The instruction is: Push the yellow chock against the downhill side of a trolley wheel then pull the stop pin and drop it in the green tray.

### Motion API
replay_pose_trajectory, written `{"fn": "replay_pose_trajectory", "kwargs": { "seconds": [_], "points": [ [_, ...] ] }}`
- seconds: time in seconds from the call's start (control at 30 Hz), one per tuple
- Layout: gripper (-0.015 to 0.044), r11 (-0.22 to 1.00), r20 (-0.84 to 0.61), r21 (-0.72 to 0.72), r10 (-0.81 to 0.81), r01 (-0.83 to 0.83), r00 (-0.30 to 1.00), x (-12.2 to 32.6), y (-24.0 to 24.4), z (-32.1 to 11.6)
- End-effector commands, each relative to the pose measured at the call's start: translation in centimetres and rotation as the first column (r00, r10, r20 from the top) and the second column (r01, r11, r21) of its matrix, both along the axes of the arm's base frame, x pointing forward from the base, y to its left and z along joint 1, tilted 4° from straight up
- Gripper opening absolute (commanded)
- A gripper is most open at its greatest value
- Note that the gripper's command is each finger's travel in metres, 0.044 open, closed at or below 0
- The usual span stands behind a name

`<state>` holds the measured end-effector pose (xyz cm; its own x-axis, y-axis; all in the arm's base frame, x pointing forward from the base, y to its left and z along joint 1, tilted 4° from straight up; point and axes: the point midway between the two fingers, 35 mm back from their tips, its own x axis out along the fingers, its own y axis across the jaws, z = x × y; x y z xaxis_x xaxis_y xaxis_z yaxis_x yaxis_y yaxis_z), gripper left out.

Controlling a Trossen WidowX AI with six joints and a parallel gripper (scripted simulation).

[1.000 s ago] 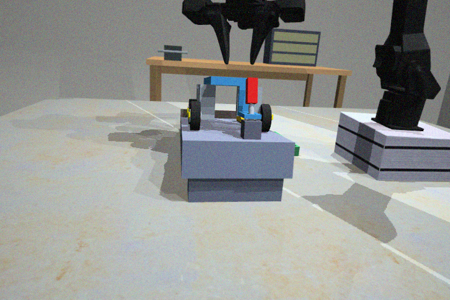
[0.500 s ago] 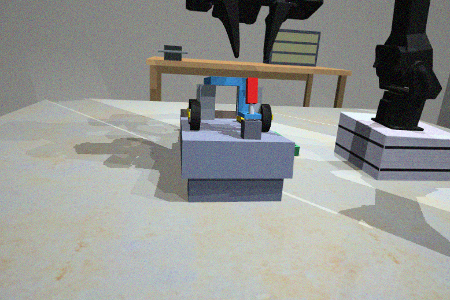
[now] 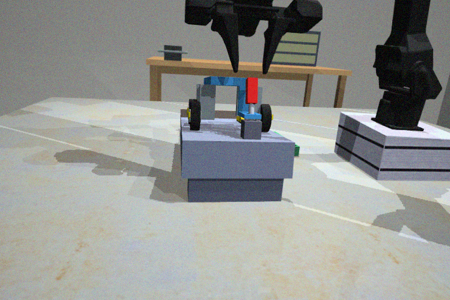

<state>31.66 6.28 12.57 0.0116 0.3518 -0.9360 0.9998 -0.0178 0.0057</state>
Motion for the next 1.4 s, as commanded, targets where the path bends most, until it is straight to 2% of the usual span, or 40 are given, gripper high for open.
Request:
{"fn": "replay_pose_trajectory", "kwargs": {
  "seconds": [0.0,1.13,1.27,1.37],
  "points": [
    [0.019,1.0,-0.005,0.005,0.0,0.0,1.0,-0.1,0.4,-0.6],
    [0.019,1.0,-0.005,0.007,0.0,0.0,1.0,-0.1,1.9,-4.5],
    [0.0085,1.0,-0.001,0.002,0.001,-0.001,1.0,0.0,1.7,-4.2],
    [0.0065,1.0,-0.001,0.002,0.001,-0.001,1.0,0.0,1.7,-4.2]
  ]
}}
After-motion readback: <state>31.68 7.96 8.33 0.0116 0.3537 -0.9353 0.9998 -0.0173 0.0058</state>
